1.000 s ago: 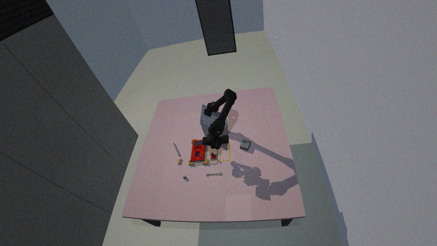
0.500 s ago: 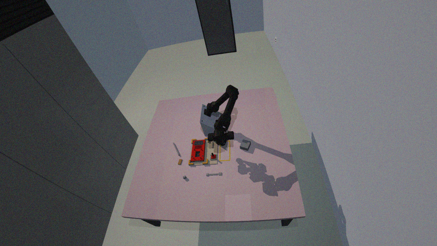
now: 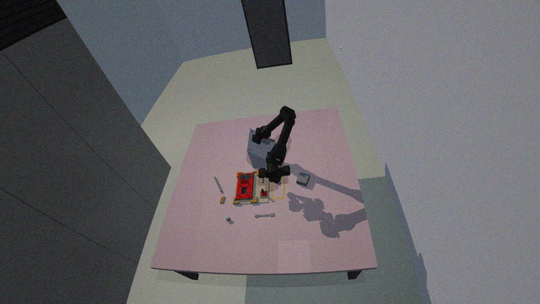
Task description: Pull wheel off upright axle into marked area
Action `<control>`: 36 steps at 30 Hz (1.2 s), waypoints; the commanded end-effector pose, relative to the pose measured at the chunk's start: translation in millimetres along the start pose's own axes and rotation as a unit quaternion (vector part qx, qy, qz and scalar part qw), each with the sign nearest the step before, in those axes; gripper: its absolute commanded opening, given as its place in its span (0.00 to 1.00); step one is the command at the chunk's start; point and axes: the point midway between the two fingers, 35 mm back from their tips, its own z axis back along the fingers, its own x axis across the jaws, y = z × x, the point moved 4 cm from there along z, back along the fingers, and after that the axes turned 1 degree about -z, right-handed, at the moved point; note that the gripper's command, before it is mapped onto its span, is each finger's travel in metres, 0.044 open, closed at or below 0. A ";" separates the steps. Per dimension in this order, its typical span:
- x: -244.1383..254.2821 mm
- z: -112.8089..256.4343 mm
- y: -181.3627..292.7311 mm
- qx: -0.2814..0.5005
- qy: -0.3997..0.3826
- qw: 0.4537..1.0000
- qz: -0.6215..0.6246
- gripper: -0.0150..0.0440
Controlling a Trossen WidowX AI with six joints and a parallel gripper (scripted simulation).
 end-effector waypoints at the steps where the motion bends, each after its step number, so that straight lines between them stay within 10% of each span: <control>1: -2.5 -19.7 2.1 0.007 0.002 1.000 -0.007 0.25; 14: -1.3 -74.1 6.2 0.007 -0.001 1.000 -0.007 0.25; 25: 0.7 -68.9 5.2 0.008 -0.003 1.000 -0.002 0.74; 36: -3.5 -17.4 5.3 0.006 0.002 1.000 -0.012 0.81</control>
